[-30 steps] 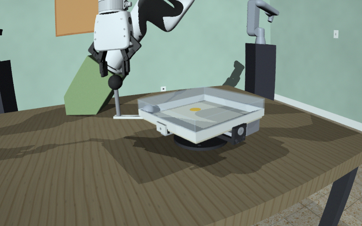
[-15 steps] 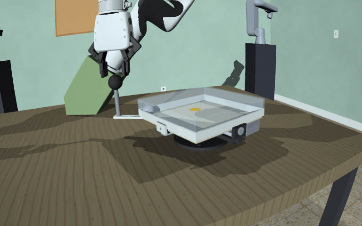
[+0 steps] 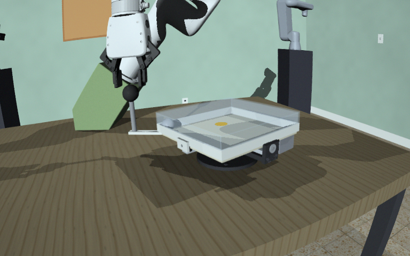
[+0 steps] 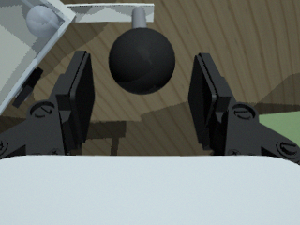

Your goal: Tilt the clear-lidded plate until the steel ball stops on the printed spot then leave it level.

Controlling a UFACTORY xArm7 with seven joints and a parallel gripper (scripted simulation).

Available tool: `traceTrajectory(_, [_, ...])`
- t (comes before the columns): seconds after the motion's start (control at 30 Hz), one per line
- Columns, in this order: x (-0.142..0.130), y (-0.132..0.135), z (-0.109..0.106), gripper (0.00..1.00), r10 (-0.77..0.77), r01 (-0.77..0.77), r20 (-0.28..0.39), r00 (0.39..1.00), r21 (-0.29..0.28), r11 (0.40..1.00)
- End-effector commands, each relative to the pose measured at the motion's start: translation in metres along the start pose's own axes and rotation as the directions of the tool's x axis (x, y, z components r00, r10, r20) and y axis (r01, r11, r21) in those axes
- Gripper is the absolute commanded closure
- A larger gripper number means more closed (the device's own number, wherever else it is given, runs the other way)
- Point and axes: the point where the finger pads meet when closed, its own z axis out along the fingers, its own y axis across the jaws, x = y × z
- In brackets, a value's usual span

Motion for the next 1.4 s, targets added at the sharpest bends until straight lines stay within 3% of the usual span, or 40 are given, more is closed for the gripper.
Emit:
traceTrajectory(0.0, [0.001,0.000,-0.001,0.39,0.000,0.000,-0.003,1.000,0.000,1.000])
traceTrajectory(0.73, [0.001,0.000,0.000,0.39,0.000,0.000,-0.003,1.000,0.000,1.000])
traceTrajectory(1.37, [0.001,0.000,0.013,0.39,0.000,0.000,-0.003,1.000,0.000,1.000])
